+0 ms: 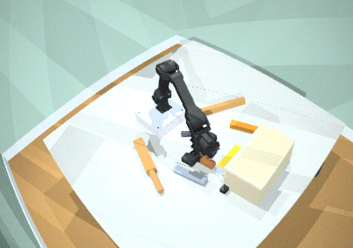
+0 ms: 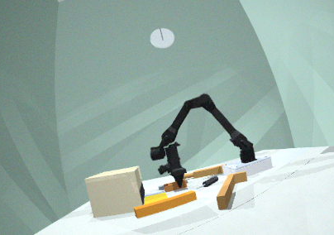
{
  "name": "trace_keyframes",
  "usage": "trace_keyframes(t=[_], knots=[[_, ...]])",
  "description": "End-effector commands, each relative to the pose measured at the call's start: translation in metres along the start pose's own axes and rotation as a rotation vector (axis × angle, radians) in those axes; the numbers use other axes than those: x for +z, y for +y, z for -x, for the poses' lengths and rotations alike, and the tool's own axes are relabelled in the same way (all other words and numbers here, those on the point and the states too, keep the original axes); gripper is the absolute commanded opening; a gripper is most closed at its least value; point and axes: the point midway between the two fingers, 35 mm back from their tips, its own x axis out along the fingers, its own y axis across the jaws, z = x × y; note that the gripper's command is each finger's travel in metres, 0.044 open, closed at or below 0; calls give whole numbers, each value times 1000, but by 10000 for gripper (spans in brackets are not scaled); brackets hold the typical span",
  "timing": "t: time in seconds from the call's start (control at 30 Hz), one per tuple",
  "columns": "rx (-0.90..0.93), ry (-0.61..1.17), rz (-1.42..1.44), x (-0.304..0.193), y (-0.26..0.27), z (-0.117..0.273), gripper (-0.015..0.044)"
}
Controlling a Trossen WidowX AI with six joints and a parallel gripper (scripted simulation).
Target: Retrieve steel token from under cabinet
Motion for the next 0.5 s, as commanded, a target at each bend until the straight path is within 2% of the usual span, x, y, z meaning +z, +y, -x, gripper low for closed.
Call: trace_keyframes(t=[0.0,0.47], knots=[[1,1,2,-5,0,-1,0],[0,2,2,-20,-1,-1,0]])
